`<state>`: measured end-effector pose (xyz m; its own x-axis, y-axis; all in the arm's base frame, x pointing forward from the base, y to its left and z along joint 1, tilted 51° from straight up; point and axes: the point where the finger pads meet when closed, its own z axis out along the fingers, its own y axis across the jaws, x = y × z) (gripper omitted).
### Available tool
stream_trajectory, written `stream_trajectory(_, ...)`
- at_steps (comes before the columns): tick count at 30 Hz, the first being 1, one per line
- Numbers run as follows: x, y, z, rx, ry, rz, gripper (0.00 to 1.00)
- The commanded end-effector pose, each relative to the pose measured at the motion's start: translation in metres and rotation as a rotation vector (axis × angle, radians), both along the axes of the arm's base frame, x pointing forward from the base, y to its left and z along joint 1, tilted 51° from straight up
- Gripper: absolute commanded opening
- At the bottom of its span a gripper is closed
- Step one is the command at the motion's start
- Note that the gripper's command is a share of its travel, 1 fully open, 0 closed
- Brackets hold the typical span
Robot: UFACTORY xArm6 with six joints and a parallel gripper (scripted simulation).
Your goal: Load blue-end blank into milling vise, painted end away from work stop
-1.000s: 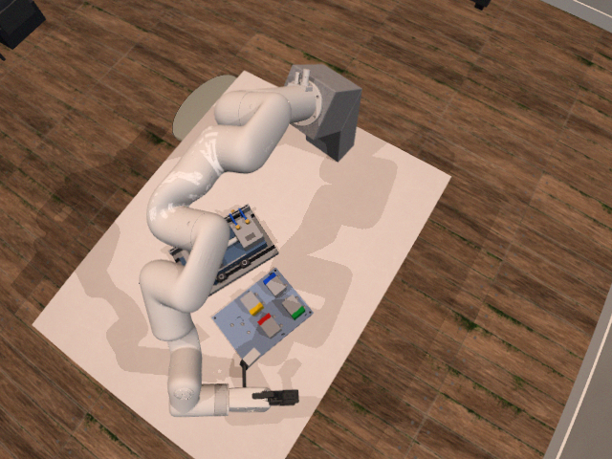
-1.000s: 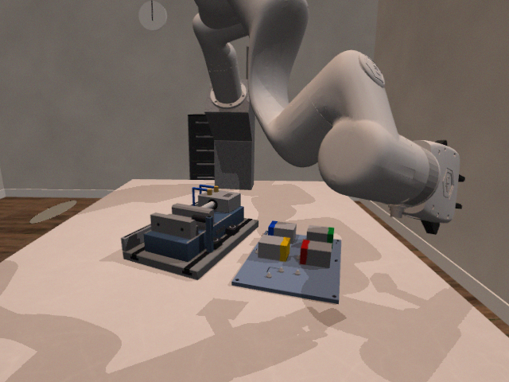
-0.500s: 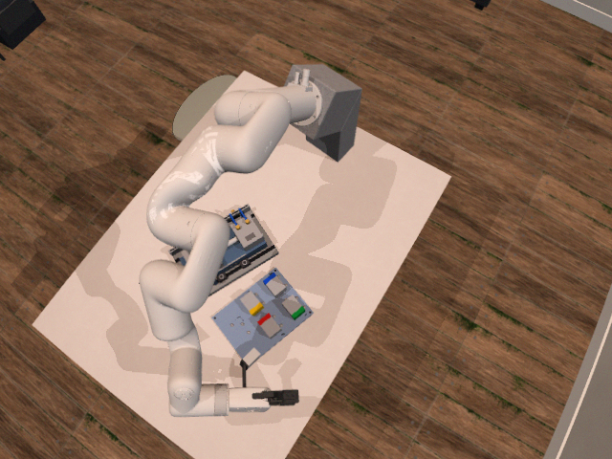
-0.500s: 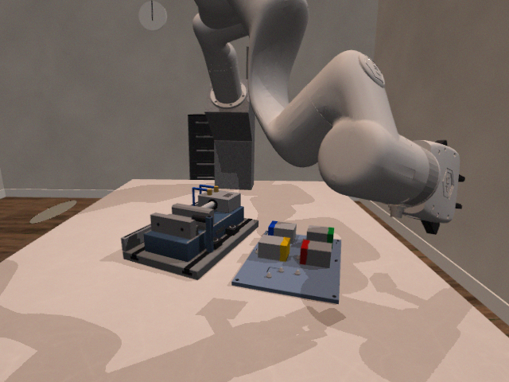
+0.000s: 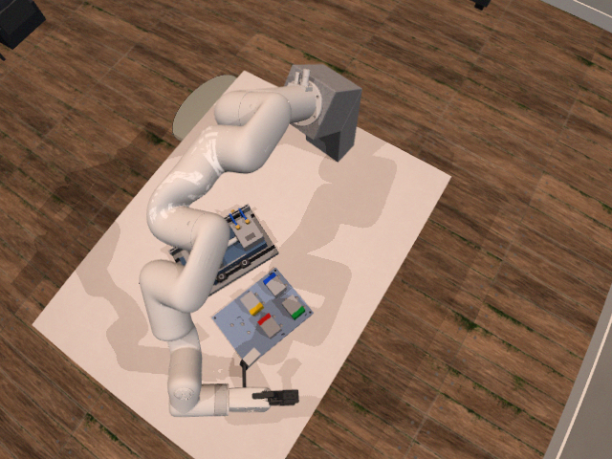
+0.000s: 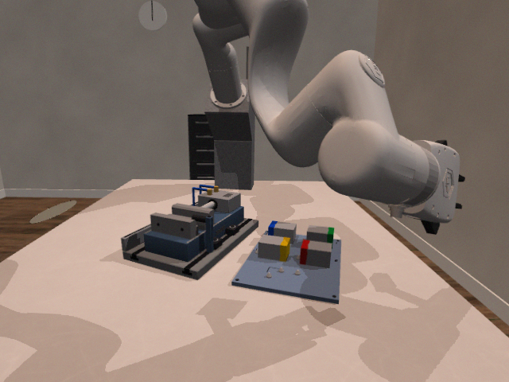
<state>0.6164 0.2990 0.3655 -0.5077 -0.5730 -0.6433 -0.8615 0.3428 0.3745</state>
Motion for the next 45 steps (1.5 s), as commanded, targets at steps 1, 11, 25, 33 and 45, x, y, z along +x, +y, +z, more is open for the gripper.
stream_trajectory(1, 0.000, 0.001, 0.002, 0.001, -0.004, 0.001, 0.40)
stream_trajectory(11, 0.000, 0.001, 0.002, 0.001, -0.004, 0.001, 1.00)
stream_trajectory(25, 0.000, 0.001, 0.002, 0.001, -0.004, 0.001, 1.00)
stream_trajectory(33, -0.019, -0.011, -0.001, -0.105, -0.087, -0.029, 1.00)
stream_trajectory(45, -0.035, -0.020, -0.003, -0.193, -0.149, -0.045, 1.00)
